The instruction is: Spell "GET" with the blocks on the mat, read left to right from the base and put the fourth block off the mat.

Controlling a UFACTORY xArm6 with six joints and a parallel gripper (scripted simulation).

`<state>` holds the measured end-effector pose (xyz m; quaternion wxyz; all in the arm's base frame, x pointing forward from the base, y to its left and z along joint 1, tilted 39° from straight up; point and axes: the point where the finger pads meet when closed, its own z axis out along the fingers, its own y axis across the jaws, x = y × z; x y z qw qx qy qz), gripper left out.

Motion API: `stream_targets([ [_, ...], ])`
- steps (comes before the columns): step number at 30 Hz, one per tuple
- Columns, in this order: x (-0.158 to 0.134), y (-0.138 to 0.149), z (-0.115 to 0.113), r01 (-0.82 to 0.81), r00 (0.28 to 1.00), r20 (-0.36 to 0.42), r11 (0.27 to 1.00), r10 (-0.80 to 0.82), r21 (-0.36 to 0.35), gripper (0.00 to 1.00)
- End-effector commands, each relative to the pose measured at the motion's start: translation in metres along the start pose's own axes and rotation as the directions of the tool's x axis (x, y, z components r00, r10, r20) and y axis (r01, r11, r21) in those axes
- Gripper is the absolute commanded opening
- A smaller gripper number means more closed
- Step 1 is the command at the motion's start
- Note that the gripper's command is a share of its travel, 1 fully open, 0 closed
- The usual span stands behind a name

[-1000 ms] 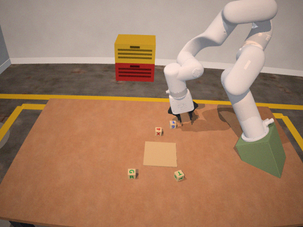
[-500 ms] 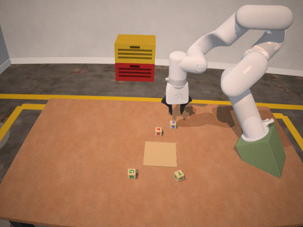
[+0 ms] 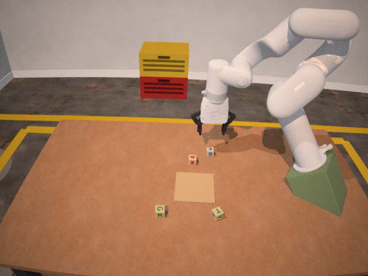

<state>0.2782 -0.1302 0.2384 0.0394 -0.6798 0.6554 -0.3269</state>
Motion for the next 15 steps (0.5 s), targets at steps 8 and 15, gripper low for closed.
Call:
stream_targets([
  [8,-0.0002,-0.0010,-0.0007,-0.118,0.993,0.001,0.993,0.118,0.004,1.00],
  [15,-0.0013,-0.0008,-0.0005,-0.275,0.961,0.002,0.961,0.275,0.004,1.00],
])
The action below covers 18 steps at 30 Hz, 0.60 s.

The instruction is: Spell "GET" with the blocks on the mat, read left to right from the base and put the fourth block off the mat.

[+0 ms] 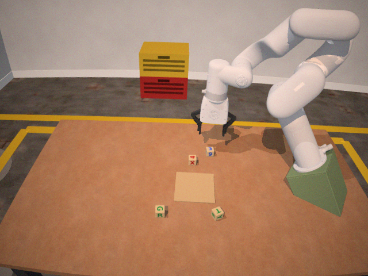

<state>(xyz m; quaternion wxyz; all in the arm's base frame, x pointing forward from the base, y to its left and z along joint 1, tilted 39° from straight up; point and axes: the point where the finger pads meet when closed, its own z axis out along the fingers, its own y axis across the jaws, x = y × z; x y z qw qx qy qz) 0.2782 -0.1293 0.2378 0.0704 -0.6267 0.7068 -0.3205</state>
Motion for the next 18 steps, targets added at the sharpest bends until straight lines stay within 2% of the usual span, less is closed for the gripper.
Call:
stream_targets([
  [1,-0.0006,-0.0009,-0.0007,-0.139,0.990,-0.009,0.990,0.139,0.002,1.00],
  [8,-0.0013,-0.0006,-0.0005,-0.239,0.971,-0.009,0.971,0.239,0.003,1.00],
  [9,-0.0017,-0.0005,-0.0004,-0.298,0.955,-0.009,0.955,0.298,0.003,1.00],
  [18,-0.0029,0.0000,-0.0001,-0.459,0.889,-0.008,0.889,0.459,0.005,1.00],
])
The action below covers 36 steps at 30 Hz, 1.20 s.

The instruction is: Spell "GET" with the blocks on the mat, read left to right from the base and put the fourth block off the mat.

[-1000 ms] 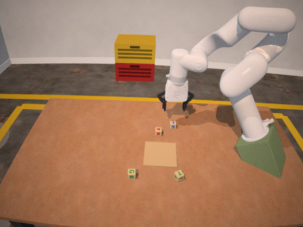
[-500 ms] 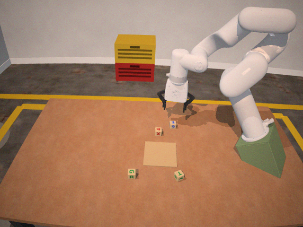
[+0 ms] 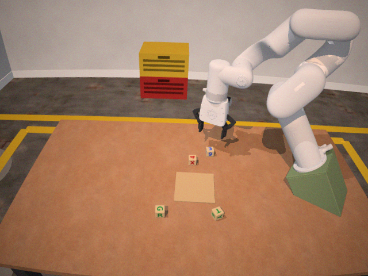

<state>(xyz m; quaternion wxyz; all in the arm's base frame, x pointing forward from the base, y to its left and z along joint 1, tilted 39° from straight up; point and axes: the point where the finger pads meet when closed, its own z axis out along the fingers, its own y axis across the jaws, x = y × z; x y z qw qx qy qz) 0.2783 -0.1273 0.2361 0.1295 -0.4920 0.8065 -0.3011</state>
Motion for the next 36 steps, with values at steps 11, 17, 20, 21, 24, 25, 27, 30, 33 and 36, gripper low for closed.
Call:
stream_targets([
  [11,-0.0019,0.0003,-0.0003,-0.326,0.945,-0.014,0.945,0.326,0.008,1.00],
  [17,-0.0026,0.0009,-0.0001,-0.438,0.899,-0.013,0.899,0.438,0.010,1.00],
  [20,-0.0029,0.0011,0.0000,-0.492,0.871,-0.012,0.871,0.492,0.011,1.00],
  [21,-0.0030,0.0012,0.0000,-0.509,0.860,-0.012,0.860,0.510,0.011,1.00],
  [24,-0.0031,0.0013,0.0000,-0.527,0.850,-0.012,0.850,0.527,0.011,1.00],
  [25,-0.0034,0.0016,0.0001,-0.577,0.817,-0.011,0.817,0.577,0.012,1.00],
  [27,-0.0036,0.0018,0.0002,-0.605,0.796,-0.011,0.796,0.605,0.012,1.00],
  [30,-0.0039,0.0020,0.0003,-0.650,0.760,-0.010,0.760,0.650,0.013,1.00],
  [33,-0.0043,0.0023,0.0004,-0.695,0.719,-0.009,0.719,0.695,0.014,1.00],
  [36,-0.0046,0.0026,0.0005,-0.737,0.675,-0.008,0.675,0.737,0.014,1.00],
])
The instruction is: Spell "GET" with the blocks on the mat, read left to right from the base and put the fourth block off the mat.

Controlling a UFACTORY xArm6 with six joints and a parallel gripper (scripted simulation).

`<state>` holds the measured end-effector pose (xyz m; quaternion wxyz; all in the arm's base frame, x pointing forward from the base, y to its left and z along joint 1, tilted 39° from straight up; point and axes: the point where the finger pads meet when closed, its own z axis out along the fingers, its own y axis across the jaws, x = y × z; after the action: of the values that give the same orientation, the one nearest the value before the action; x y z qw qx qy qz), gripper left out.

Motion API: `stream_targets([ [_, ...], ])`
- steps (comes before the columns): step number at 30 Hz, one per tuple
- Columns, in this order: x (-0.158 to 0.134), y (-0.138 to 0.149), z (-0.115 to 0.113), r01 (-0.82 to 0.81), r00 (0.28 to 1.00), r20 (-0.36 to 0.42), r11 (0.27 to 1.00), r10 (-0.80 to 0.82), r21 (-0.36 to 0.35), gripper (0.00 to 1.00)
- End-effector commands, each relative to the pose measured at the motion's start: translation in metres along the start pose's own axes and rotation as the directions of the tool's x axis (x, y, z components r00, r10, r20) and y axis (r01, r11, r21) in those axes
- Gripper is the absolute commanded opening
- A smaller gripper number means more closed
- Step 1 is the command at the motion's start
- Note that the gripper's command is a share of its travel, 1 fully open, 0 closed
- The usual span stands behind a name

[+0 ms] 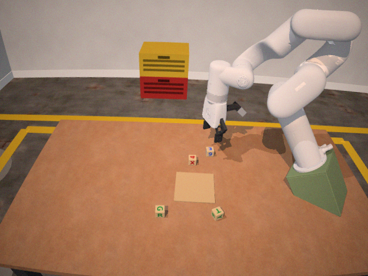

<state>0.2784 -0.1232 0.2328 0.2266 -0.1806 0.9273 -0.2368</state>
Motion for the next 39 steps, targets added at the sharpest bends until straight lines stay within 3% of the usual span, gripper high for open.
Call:
stream_targets([
  [1,-0.0010,0.0001,-0.0006,-0.138,0.990,-0.009,0.990,0.138,0.015,1.00],
  [14,-0.0012,0.0013,-0.0004,-0.306,0.952,-0.006,0.952,0.306,0.016,1.00],
  [15,-0.0012,0.0013,-0.0004,-0.306,0.952,-0.006,0.952,0.306,0.016,0.69],
  [39,-0.0012,0.0013,-0.0004,-0.306,0.952,-0.006,0.952,0.306,0.016,0.69],
])
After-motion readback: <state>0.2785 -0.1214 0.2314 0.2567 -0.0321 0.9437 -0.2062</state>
